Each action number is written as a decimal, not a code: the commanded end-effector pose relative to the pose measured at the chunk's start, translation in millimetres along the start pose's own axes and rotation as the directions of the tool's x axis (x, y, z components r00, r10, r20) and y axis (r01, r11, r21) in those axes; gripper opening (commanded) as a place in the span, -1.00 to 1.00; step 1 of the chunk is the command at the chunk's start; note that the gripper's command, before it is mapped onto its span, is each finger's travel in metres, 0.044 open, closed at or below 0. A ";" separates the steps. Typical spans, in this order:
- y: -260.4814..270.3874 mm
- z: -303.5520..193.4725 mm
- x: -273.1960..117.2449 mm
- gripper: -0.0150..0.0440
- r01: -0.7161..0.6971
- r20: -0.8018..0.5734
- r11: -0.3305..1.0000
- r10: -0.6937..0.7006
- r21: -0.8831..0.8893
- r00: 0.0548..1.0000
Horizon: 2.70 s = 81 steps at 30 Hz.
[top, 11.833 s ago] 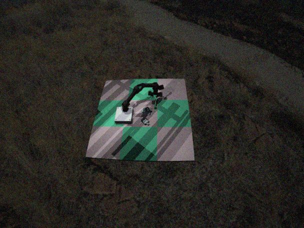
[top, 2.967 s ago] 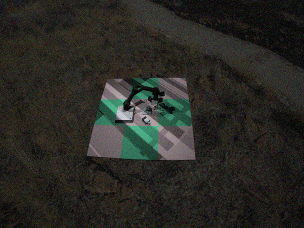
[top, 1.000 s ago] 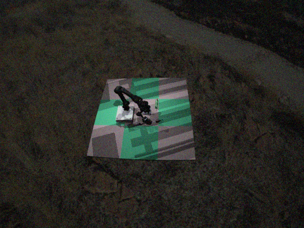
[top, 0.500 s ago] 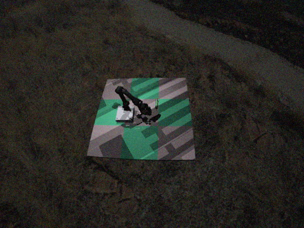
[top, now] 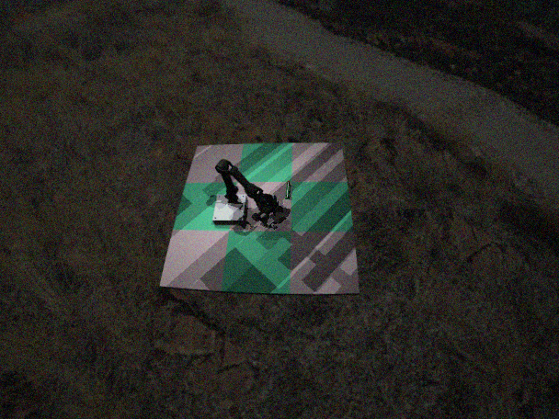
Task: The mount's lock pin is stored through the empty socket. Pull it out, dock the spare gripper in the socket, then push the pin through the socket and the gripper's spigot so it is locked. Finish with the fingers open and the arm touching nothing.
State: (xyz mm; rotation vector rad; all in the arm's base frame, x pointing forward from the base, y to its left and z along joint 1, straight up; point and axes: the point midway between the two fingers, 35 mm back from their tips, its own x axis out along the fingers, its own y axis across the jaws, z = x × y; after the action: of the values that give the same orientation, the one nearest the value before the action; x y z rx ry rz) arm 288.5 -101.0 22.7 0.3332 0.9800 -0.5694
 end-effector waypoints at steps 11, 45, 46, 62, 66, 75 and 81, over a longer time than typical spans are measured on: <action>-1.5 -14.2 21.4 1.00 0.007 -0.010 1.000 -0.007 0.000 1.000; -1.8 -28.8 42.2 0.20 0.008 -0.010 1.000 -0.008 0.000 1.000; -1.8 -28.4 41.8 0.11 0.008 -0.010 1.000 -0.008 0.000 1.000; 2.4 7.3 -0.3 -0.49 0.007 -0.009 1.000 -0.007 0.000 1.000; 2.4 15.5 -14.8 -0.49 0.007 -0.009 1.000 -0.007 0.000 1.000; 0.3 30.2 -51.0 -0.49 0.007 -0.009 1.000 -0.007 0.000 1.000; -0.8 33.2 -61.7 -0.49 0.007 -0.009 1.000 -0.007 0.000 1.000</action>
State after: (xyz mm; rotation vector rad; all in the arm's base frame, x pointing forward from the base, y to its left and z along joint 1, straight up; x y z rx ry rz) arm 282.0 -99.3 84.2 0.3310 1.0100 -0.5738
